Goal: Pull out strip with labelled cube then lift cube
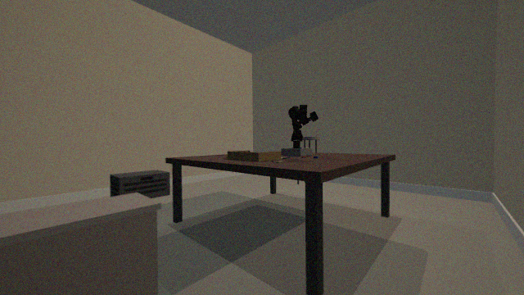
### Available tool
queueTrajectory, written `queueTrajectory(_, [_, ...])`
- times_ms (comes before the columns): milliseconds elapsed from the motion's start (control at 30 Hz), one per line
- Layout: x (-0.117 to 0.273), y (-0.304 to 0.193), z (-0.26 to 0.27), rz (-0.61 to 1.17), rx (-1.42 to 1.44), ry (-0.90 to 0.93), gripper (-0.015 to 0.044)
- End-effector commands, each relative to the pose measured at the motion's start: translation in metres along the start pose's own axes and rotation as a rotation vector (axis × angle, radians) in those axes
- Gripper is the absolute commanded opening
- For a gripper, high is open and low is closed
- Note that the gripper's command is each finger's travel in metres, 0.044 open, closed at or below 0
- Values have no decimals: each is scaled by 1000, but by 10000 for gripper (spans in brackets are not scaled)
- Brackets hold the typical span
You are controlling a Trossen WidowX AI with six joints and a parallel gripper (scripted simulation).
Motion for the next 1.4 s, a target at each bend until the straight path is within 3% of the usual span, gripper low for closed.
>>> queueTrajectory(0, [1, 26, -48, -24, 69, -163, 400])
queueTrajectory(400, [66, 80, -197, 27, 182, -666, 400])
queueTrajectory(1033, [67, 81, -199, 30, 182, -673, 400])
queueTrajectory(1367, [49, 82, -259, 403, 0, -815, 137])
Point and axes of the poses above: the point midway between the two fingers, 35 mm back from their tips, its own x axis back along the fingers, its own z axis across the jaws, y = z × x, the point moved 1 cm from there along x, back along the fingers, and after that the axes turned 7 degrees about -x, right-handed, at the moved point
